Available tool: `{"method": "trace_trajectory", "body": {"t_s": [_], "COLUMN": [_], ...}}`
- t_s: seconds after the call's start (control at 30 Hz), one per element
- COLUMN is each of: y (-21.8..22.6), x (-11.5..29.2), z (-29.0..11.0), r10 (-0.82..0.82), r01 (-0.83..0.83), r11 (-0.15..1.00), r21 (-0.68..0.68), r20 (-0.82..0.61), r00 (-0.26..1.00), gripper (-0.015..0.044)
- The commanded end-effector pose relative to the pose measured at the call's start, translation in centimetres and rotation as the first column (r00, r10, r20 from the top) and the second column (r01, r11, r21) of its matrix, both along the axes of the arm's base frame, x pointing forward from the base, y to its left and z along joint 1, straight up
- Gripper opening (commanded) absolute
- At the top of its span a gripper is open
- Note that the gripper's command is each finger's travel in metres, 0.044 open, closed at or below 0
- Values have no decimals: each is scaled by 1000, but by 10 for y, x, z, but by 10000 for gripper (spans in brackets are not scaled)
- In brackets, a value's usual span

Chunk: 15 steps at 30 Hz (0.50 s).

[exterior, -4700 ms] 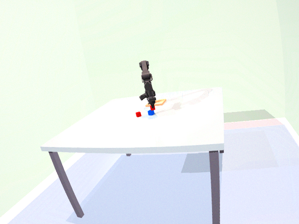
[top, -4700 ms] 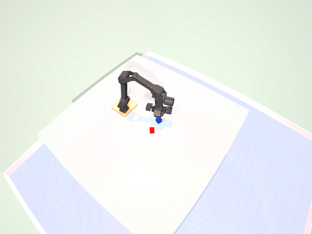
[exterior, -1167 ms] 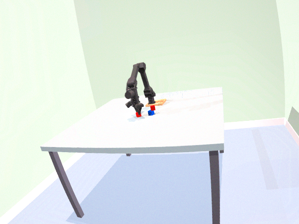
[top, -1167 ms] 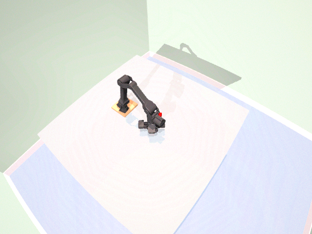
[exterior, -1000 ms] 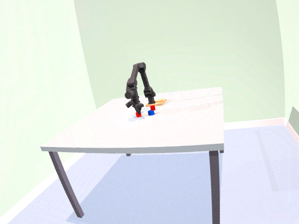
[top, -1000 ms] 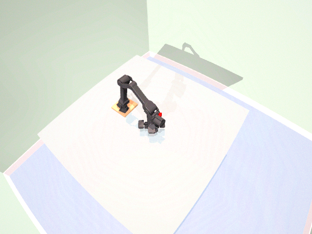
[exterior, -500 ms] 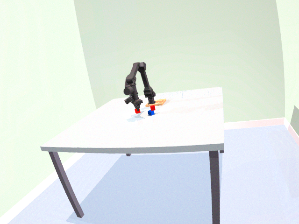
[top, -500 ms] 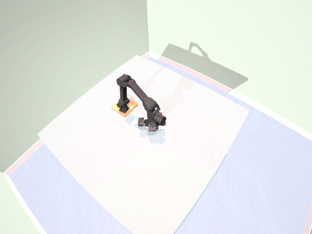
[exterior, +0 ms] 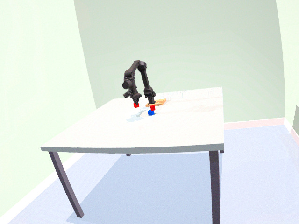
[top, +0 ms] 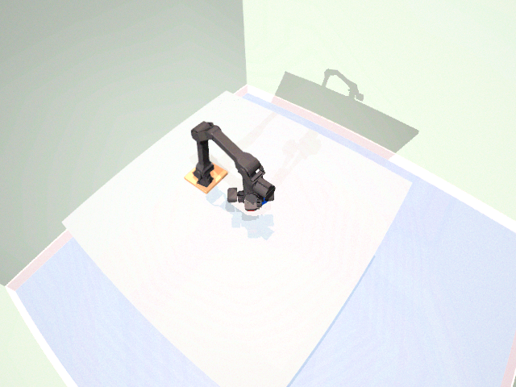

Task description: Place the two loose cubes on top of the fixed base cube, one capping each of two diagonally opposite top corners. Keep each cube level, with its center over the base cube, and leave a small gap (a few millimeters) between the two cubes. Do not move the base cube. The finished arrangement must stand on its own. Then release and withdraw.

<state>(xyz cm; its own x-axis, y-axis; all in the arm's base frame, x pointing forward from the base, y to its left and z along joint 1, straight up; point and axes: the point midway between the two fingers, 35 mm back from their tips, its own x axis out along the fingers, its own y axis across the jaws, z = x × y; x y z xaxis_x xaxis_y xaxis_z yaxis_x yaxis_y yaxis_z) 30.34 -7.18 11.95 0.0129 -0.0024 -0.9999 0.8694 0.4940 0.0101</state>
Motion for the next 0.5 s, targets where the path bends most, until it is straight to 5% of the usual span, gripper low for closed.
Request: {"method": "trace_trajectory", "body": {"t_s": [0.0, 0.47], "y": [0, 18], "x": [-1, 0], "z": [15, 27], "r10": [1, -48], "r01": [-1, 48], "r11": [1000, 999], "r21": [-7, -4], "r20": [9, 10], "r00": [1000, 999], "gripper": [105, 105]}}
